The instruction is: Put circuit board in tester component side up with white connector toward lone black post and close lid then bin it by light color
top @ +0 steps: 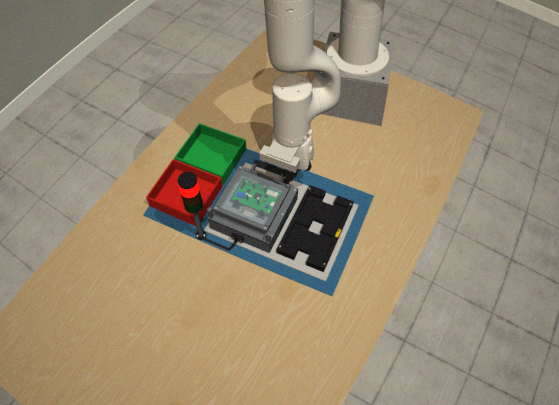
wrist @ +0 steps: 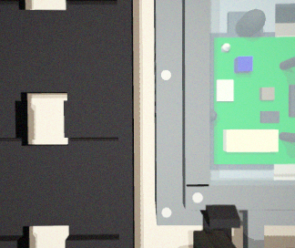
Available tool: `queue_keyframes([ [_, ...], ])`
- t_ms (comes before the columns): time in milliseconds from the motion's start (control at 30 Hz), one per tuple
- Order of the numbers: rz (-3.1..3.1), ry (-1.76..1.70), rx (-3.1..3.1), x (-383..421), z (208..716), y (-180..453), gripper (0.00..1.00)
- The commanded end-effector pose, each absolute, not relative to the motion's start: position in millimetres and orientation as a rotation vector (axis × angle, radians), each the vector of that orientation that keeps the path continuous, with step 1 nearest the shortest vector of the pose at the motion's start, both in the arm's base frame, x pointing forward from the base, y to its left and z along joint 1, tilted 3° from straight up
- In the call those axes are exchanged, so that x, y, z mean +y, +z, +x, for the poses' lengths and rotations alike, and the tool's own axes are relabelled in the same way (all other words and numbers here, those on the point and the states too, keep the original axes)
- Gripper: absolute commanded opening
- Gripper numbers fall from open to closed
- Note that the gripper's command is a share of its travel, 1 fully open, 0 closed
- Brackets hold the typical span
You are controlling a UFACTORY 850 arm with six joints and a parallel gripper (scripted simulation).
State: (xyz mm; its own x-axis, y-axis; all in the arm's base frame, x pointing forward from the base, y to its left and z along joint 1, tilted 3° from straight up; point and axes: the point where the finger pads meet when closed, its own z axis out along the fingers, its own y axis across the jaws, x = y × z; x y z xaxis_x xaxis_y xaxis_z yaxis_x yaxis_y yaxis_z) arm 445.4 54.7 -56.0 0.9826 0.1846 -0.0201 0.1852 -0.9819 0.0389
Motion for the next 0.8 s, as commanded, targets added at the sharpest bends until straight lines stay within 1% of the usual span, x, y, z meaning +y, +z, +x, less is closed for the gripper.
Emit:
queue_keyframes([
  [0, 3.074, 0.024, 0.287, 54.7, 446.1, -57.3, 0.0],
  [767, 3.074, 0.024, 0.287, 54.6, 446.2, -59.5, 0.0],
])
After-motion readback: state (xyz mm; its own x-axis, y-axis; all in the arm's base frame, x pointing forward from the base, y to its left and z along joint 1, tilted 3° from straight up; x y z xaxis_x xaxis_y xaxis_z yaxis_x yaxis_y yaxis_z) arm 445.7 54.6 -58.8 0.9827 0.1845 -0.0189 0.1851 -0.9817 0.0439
